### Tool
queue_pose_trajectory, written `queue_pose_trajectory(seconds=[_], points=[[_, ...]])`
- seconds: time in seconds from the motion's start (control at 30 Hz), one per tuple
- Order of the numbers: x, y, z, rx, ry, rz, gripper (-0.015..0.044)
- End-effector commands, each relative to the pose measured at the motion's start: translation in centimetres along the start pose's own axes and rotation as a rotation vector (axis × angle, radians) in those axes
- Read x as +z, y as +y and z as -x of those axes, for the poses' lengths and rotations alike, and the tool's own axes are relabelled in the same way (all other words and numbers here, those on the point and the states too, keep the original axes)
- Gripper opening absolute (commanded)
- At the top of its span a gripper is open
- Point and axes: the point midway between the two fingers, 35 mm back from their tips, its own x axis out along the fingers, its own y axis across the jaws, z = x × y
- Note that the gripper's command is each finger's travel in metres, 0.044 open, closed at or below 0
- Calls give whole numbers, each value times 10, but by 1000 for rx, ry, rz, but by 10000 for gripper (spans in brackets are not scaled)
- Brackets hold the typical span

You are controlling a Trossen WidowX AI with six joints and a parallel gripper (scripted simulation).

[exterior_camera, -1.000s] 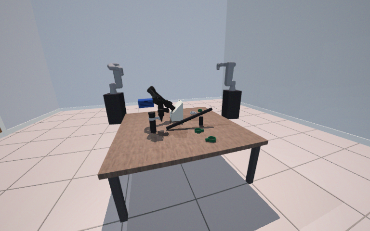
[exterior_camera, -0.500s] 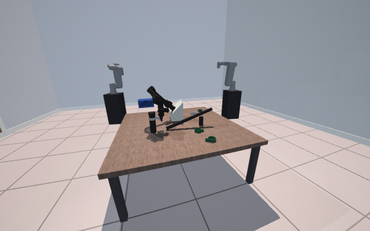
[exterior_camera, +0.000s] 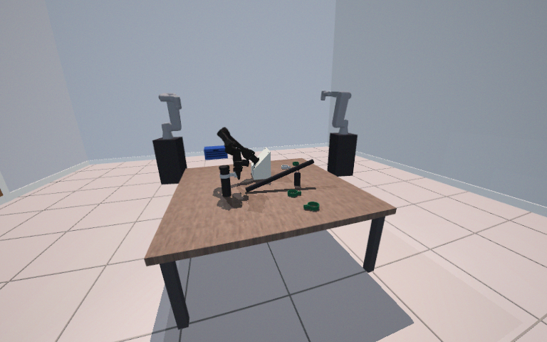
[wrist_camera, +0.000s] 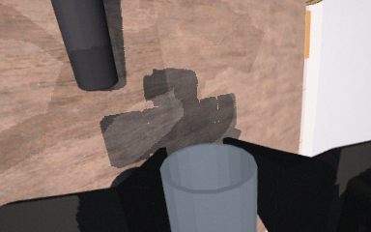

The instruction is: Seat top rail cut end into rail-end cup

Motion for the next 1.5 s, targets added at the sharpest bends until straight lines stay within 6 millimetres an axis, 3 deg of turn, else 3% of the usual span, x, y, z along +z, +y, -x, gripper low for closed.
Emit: queue_pose_trajectory(seconds=[0.0,1.47], points=[[2,2,2,-1,-11,9,0],[2,7,5,-1,-47,72,0]])
